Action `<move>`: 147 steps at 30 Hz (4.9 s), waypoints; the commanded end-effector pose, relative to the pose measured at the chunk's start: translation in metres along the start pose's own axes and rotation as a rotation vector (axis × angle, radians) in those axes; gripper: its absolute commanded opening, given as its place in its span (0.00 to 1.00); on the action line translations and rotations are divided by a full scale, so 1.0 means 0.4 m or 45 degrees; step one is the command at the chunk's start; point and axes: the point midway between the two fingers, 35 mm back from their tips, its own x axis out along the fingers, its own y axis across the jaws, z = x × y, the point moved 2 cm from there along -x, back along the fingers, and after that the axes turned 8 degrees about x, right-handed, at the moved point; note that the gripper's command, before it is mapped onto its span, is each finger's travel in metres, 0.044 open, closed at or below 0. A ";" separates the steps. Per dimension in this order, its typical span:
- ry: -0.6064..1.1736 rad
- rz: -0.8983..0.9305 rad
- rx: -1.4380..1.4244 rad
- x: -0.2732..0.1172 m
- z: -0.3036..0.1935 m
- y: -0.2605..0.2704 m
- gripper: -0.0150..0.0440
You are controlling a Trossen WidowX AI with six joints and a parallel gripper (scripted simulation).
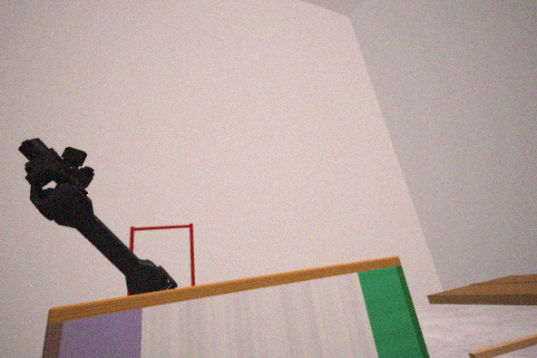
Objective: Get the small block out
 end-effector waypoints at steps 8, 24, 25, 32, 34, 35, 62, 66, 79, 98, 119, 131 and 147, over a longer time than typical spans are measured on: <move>-0.284 0.212 -0.029 0.007 0.181 0.167 0.93; -1.040 0.686 -0.047 -0.228 0.581 0.519 0.93; -1.085 0.711 -0.037 -0.252 0.602 0.536 0.93; -1.392 0.876 0.059 -0.446 0.736 0.630 0.93; -1.477 0.919 0.096 -0.508 0.769 0.647 0.93; -1.519 0.941 0.116 -0.540 0.784 0.654 0.93; -2.374 1.277 1.102 -1.397 0.969 0.391 0.93; -2.443 1.280 1.344 -1.493 0.965 0.279 0.93; -2.433 1.207 2.052 -1.637 0.920 -0.063 0.93; -2.433 1.208 2.052 -1.654 0.945 -0.098 0.93; -2.434 1.208 2.051 -1.679 0.989 -0.167 0.93; -2.436 1.208 2.052 -1.688 1.012 -0.208 0.93; -2.427 1.216 2.051 -1.688 1.064 -0.182 0.93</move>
